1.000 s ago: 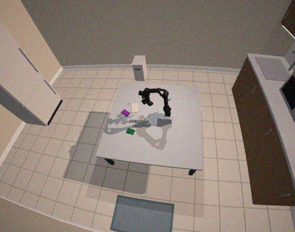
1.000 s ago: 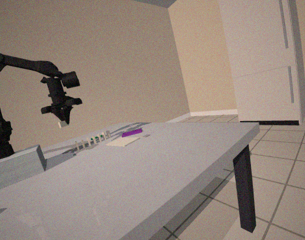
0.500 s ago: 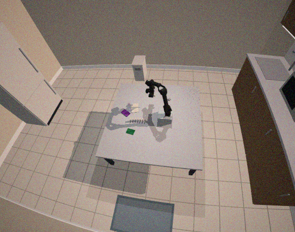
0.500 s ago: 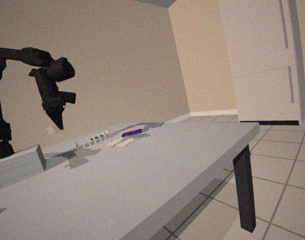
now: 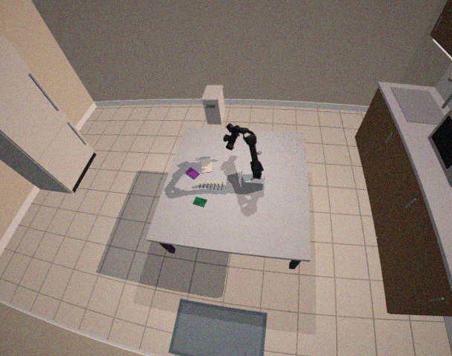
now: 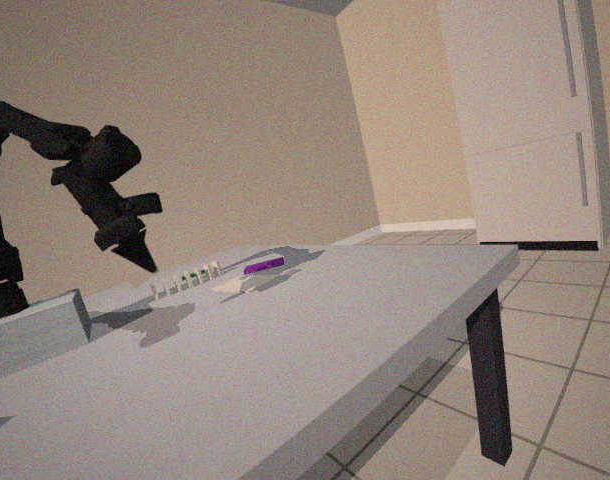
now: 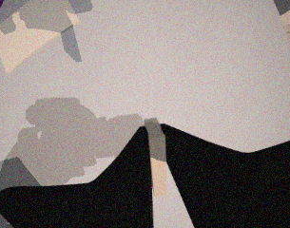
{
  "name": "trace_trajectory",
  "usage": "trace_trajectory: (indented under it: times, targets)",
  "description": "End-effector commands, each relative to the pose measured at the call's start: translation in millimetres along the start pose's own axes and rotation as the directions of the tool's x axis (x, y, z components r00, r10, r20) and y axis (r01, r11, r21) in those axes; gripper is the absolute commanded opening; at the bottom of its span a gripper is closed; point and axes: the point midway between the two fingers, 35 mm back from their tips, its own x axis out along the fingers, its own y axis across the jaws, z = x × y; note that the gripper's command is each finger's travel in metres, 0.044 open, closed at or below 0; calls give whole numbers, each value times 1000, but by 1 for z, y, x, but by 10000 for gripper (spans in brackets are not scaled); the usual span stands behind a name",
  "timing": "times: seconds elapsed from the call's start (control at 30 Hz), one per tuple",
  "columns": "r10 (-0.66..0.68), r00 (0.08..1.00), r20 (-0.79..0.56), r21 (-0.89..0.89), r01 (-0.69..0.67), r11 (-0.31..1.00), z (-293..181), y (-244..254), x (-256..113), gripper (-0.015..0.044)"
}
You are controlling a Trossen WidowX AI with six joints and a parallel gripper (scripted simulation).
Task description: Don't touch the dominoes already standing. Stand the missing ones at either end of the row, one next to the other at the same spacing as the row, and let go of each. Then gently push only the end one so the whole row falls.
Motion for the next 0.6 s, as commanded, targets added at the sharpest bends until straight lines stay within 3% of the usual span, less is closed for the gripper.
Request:
trace_trajectory:
  times: [0.0, 0.57]
  targets:
    - [13, 998, 68, 38, -15, 999, -1, -4, 12, 25]
    - [1, 908, 419, 111, -52, 992, 1, -27, 33, 25]
